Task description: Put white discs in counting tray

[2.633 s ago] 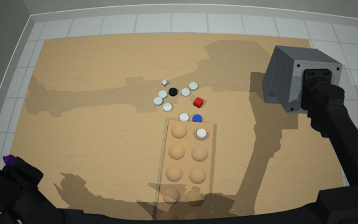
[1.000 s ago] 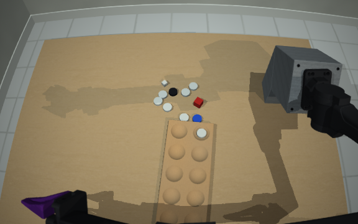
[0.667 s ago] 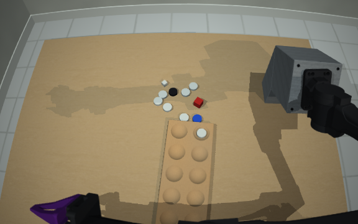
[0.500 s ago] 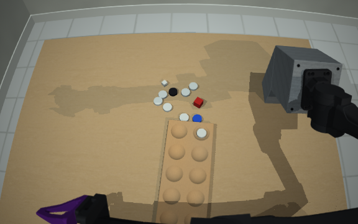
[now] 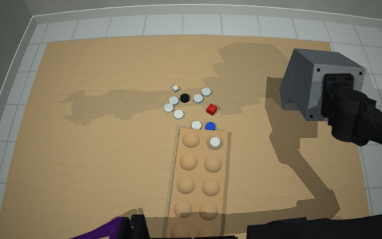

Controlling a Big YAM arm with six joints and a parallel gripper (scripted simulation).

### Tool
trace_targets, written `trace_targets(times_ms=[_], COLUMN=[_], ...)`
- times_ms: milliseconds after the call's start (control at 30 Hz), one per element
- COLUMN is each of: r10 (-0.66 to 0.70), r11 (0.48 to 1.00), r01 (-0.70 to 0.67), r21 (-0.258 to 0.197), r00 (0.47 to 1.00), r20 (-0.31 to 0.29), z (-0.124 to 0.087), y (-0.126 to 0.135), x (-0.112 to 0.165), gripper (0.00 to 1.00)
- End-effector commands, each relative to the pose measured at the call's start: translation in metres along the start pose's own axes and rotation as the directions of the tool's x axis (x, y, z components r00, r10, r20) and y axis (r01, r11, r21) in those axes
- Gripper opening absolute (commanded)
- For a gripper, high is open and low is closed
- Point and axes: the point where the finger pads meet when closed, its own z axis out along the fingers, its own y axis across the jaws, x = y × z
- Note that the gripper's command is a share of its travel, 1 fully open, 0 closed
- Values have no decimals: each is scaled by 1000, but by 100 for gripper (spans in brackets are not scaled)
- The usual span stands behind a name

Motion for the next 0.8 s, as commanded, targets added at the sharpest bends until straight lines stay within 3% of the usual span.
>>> trace_targets(times_ms=[0, 100, 133, 233, 267, 367, 400, 467, 500, 600, 633, 767], r10=[-11, -11, 44, 44, 79, 79, 114, 114, 150, 151, 188, 188], r11=[1000, 1000, 999, 999, 995, 995, 989, 989, 981, 981, 969, 969], r01=[11, 11, -48, -48, -90, -90, -137, -137, -187, -189, -240, -241], r21=[3, 2, -20, -20, -39, -39, -52, -51, -57, -55, -54, -52], r00=[996, 996, 986, 986, 968, 968, 942, 941, 908, 904, 863, 860], r20=[-83, -83, -160, -160, -237, -239, -314, -317, -391, -400, -469, -475], z=[24, 24, 42, 42, 58, 58, 71, 71, 82, 80, 88, 86], y=[-13, -11, -13, -13, -14, -14, -15, -15, -17, -17, -18, -18], x=[33, 33, 65, 65, 97, 98, 131, 133, 165, 171, 204, 208], gripper=[45, 45, 45, 45, 45, 45, 45, 45, 45, 45, 45, 45])
